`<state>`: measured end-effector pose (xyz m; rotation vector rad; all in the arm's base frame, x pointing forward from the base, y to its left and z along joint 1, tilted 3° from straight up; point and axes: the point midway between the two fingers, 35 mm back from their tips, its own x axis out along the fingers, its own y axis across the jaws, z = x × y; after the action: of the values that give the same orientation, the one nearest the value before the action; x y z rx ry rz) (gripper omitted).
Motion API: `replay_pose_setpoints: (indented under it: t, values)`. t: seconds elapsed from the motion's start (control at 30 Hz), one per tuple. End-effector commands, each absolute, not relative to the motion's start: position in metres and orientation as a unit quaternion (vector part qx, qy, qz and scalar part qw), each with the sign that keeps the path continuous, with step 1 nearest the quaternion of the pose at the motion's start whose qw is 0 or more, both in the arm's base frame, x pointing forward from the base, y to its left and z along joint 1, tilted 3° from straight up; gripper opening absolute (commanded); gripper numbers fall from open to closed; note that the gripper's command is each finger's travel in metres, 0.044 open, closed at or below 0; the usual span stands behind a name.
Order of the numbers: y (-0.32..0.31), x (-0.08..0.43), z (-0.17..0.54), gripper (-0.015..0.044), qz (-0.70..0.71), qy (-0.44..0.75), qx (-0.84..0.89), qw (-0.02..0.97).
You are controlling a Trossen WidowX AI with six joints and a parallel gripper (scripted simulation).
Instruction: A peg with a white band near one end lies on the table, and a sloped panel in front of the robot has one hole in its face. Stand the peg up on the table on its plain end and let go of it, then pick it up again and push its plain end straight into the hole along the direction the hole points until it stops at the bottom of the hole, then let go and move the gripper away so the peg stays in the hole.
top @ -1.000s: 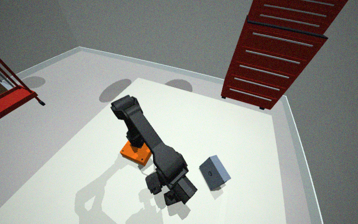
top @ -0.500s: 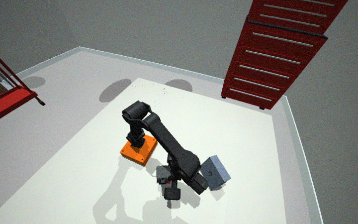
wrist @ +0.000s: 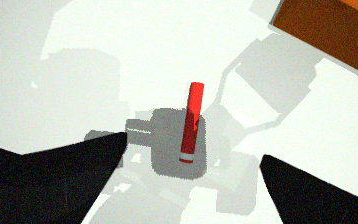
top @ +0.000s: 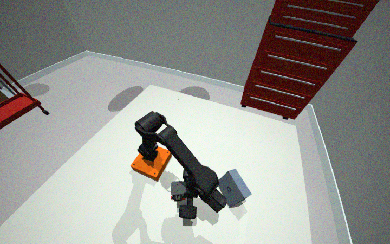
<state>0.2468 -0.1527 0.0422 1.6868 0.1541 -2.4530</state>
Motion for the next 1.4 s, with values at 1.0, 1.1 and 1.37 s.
replay_pose_setpoints:
  t: [1.0, 1.1, 1.37]
  values:
    - [-0.153, 0.244, -0.013, 0.0440, -0.822, 0.050, 0.562, 0.080]
    - [-0.153, 0.243, -0.018, 0.0440, -0.822, 0.050, 0.562, 0.080]
    - [-0.153, 0.243, -0.019, 0.0282, -0.822, 0.050, 0.562, 0.080]
